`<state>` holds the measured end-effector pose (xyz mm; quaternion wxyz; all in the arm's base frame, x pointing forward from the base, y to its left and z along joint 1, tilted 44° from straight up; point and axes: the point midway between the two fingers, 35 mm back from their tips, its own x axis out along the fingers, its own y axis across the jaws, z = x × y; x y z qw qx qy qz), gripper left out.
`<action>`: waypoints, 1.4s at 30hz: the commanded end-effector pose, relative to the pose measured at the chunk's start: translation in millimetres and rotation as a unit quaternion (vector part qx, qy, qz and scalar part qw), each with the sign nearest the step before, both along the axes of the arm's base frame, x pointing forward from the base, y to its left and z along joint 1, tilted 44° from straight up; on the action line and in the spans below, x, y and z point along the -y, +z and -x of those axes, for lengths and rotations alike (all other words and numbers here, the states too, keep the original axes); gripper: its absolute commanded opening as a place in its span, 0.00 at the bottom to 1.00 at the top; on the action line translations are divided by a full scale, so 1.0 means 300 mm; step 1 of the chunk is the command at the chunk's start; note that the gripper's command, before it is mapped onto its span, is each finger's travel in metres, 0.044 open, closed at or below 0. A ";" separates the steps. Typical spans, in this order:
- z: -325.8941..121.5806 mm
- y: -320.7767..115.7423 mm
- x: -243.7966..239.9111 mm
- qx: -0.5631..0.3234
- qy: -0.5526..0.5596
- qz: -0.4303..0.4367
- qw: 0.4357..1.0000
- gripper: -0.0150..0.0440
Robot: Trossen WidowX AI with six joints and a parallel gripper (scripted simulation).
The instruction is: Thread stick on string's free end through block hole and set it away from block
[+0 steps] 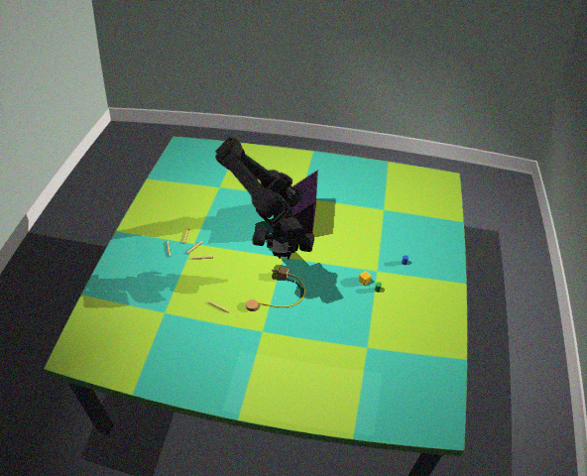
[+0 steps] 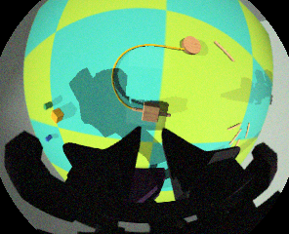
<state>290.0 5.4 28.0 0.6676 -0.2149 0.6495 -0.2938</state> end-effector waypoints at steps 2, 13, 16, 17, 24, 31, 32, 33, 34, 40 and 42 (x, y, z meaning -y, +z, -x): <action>0.017 0.049 0.049 -0.283 0.306 0.003 0.909 0.46; 0.024 0.066 0.067 -0.427 0.459 -0.001 0.779 0.46; 0.025 0.068 0.069 -0.461 0.496 -0.002 0.736 0.46; 0.025 0.068 0.069 -0.464 0.499 -0.002 0.732 0.46; 0.025 0.068 0.069 -0.464 0.499 -0.002 0.732 0.46; 0.025 0.068 0.069 -0.464 0.499 -0.002 0.732 0.46; 0.025 0.068 0.069 -0.464 0.499 -0.002 0.732 0.46; 0.025 0.068 0.069 -0.464 0.499 -0.002 0.732 0.46; 0.025 0.068 0.069 -0.464 0.499 -0.002 0.732 0.46; 0.025 0.068 0.070 -0.464 0.499 -0.002 0.732 0.46; 0.024 0.064 0.073 -0.464 0.499 -0.002 0.732 0.46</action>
